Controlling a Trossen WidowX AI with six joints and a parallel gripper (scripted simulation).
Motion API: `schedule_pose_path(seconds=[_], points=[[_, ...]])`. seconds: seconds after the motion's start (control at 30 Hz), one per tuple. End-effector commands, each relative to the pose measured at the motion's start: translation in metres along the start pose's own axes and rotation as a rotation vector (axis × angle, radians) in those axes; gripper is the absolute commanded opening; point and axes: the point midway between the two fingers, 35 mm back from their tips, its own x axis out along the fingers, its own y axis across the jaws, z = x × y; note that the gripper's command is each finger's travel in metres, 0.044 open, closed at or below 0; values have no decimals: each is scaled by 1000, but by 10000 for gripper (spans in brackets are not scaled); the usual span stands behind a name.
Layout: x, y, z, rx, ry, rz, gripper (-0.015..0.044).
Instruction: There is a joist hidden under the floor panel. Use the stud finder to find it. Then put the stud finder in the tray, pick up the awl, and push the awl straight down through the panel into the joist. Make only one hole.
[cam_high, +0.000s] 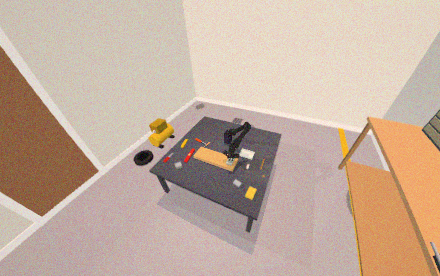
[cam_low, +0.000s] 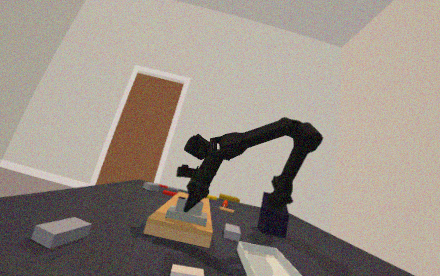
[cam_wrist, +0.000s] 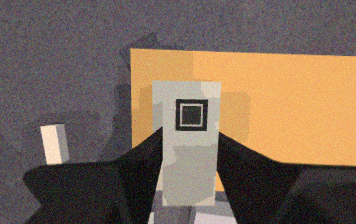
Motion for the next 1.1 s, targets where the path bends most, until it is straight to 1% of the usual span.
schedule_pose_path(seconds=[0.0, 1.07], points=[[0, -11, 0, 7, 1, -4, 0], [0, -101, -1, 7, 2, -8, 0]])
